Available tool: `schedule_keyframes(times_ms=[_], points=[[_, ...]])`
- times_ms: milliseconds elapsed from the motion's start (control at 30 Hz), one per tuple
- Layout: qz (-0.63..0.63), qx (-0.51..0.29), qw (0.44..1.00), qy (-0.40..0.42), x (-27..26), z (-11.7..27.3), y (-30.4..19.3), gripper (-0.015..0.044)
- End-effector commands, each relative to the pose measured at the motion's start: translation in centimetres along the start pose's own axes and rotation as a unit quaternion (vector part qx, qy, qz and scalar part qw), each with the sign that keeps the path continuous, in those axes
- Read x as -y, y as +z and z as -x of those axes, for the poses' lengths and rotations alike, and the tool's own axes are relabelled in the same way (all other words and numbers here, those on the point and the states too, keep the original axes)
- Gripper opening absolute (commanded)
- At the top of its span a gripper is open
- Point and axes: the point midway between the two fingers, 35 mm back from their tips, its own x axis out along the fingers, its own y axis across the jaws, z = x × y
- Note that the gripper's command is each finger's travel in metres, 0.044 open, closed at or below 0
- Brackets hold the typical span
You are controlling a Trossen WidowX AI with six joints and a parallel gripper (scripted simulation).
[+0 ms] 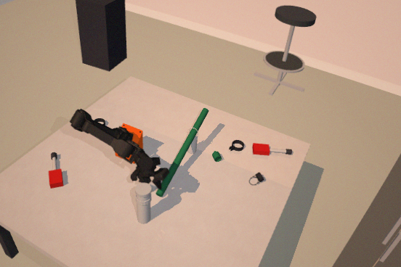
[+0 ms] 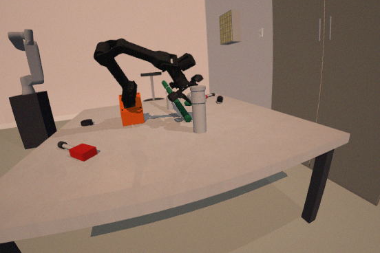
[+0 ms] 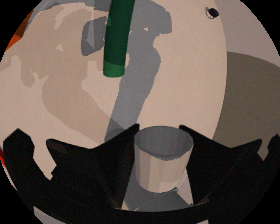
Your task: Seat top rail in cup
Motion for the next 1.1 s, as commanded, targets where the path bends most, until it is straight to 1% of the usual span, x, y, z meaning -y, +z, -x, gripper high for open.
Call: schedule_keyframes(times_ms=[0,300,667,800,933,1067], points=[[0.000,0.000,1.000,0.000,0.0,0.0,0.0,0.0210],[0.000,0.005,1.000,0.001,0.7,1.0,1.4,0.0440],[0.003,0.008,1.000,0.000,1.9,3.3,3.9,0.0440],[0.003,0.012,1.000,0.000,1.8,3.2,4.2,0.0440],[-0.105,0.020,0.994,0.015,2.3,3.8,6.0,0.0440],[-0.232,0.019,0.972,0.031,2.8,4.8,8.0,0.0440]])
